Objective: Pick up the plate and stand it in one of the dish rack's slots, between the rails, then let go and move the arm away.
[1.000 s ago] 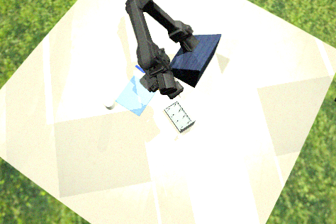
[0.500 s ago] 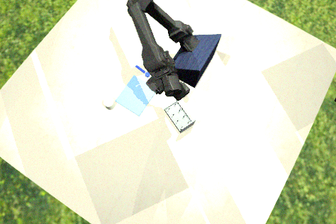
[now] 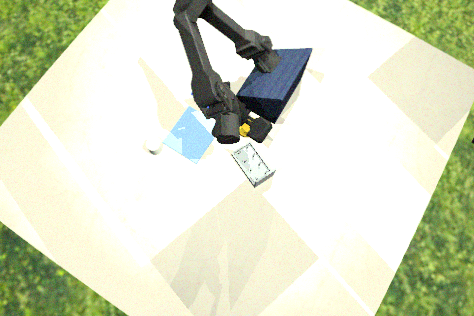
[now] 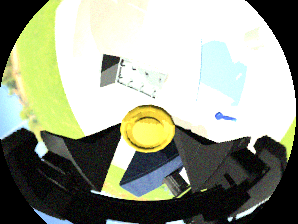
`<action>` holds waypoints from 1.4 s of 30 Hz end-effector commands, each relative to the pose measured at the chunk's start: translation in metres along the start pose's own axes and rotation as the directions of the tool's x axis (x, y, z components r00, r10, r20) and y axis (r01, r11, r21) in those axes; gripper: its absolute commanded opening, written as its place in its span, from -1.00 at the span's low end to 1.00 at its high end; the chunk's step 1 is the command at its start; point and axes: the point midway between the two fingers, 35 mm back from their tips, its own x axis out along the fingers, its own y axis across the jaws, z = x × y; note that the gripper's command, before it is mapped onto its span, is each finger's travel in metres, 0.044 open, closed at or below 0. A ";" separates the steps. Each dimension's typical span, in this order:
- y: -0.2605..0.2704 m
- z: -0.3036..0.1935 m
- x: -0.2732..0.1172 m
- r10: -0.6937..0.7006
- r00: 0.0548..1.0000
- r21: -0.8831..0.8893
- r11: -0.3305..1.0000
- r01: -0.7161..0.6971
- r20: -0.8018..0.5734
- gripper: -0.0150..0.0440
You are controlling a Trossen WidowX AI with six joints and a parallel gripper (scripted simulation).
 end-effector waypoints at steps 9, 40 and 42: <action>0.007 0.003 0.027 0.216 0.975 -0.217 0.951 -0.221 -0.050 -0.49; 0.013 0.023 0.060 0.680 0.730 -0.748 0.518 -0.415 0.067 -0.49; 0.012 0.024 0.061 0.702 0.707 -0.778 0.489 -0.394 0.083 -0.49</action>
